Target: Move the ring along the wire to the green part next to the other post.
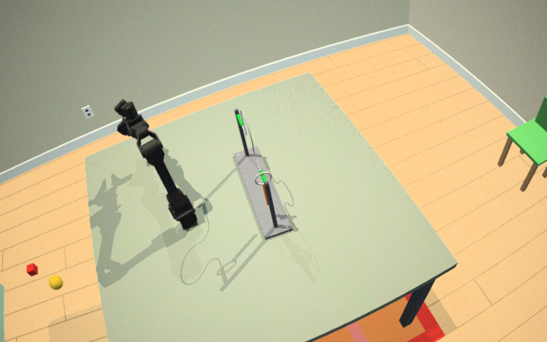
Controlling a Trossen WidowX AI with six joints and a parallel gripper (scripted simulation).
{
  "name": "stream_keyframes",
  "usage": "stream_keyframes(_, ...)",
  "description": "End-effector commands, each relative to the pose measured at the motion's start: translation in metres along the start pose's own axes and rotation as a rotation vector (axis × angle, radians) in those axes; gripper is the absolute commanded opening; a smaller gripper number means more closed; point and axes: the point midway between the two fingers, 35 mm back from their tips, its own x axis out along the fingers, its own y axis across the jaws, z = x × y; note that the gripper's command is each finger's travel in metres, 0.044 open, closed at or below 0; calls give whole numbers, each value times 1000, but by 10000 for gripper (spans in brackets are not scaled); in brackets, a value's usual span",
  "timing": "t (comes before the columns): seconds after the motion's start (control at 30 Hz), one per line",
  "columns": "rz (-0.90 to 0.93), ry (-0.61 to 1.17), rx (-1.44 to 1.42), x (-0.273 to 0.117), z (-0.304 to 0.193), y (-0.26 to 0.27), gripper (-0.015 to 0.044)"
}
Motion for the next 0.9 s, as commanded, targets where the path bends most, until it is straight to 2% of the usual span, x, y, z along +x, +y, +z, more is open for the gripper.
stream_keyframes(0.0,69,23,111,-11,-36,28,160)
stream_keyframes(0.4,239,115,428,-54,-115,105,160)
stream_keyframes(0.87,381,264,866,-131,-177,187,160)
